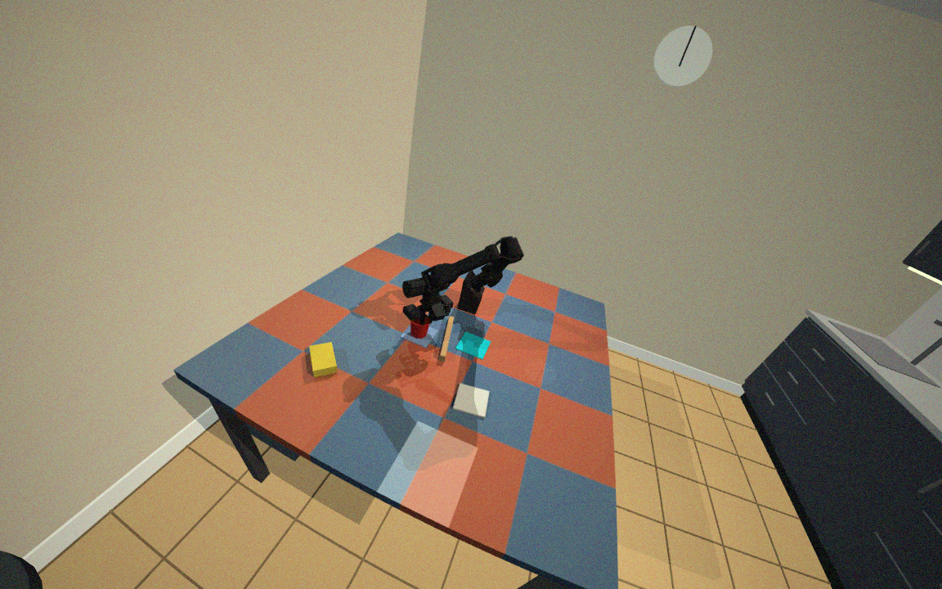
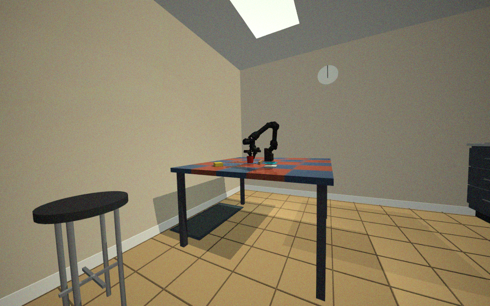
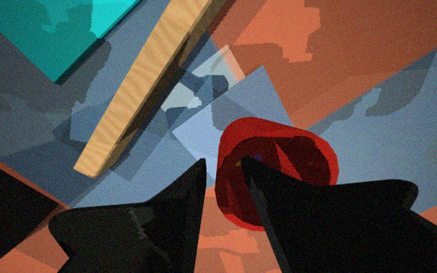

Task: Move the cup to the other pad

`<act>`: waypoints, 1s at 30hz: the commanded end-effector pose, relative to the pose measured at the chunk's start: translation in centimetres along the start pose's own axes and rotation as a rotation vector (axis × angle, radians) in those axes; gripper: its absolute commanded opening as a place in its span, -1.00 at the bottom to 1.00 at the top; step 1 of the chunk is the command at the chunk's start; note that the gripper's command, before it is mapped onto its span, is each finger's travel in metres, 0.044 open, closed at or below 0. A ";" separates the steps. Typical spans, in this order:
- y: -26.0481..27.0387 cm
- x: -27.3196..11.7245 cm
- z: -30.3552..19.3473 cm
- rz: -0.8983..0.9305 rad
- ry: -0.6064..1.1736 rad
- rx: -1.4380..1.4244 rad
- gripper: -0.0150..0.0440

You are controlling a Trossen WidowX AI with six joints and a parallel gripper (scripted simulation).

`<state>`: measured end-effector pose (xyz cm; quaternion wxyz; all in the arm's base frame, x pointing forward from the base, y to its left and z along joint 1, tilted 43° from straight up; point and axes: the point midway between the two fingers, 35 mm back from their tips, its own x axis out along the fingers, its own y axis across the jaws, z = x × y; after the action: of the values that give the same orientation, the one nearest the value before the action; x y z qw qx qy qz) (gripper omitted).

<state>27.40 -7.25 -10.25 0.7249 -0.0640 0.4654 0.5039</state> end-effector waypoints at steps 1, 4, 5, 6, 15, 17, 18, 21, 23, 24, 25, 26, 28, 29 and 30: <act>0.3 0.5 -0.1 0.008 -0.005 0.010 0.01; 0.3 0.5 -0.1 0.008 -0.005 0.010 0.01; 0.1 0.4 0.0 0.004 0.000 0.001 -0.08; 0.1 0.4 0.0 0.004 0.000 0.001 -0.17; 0.1 0.4 0.0 0.004 0.000 0.001 -0.49; 0.1 0.4 0.0 0.004 0.000 0.001 -0.49; 0.1 0.3 0.0 0.004 0.000 0.002 -0.49; 0.0 -0.3 0.0 0.004 0.000 0.003 -0.49; 0.0 -1.0 -0.1 0.004 0.000 0.004 -0.49; 0.0 -1.5 -0.1 0.004 0.000 0.005 -0.49; 0.1 -1.9 -0.1 0.004 -0.001 0.006 -0.49; 0.1 -2.4 -0.1 0.005 -0.001 0.007 -0.49; 0.3 -3.3 -0.2 0.005 -0.001 0.008 -0.49; 0.4 -3.8 -0.2 0.006 -0.002 0.009 -0.49; 0.5 -4.2 -0.3 0.006 -0.002 0.010 -0.49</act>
<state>26.46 -8.77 -8.29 0.7201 -0.0497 0.4695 0.5085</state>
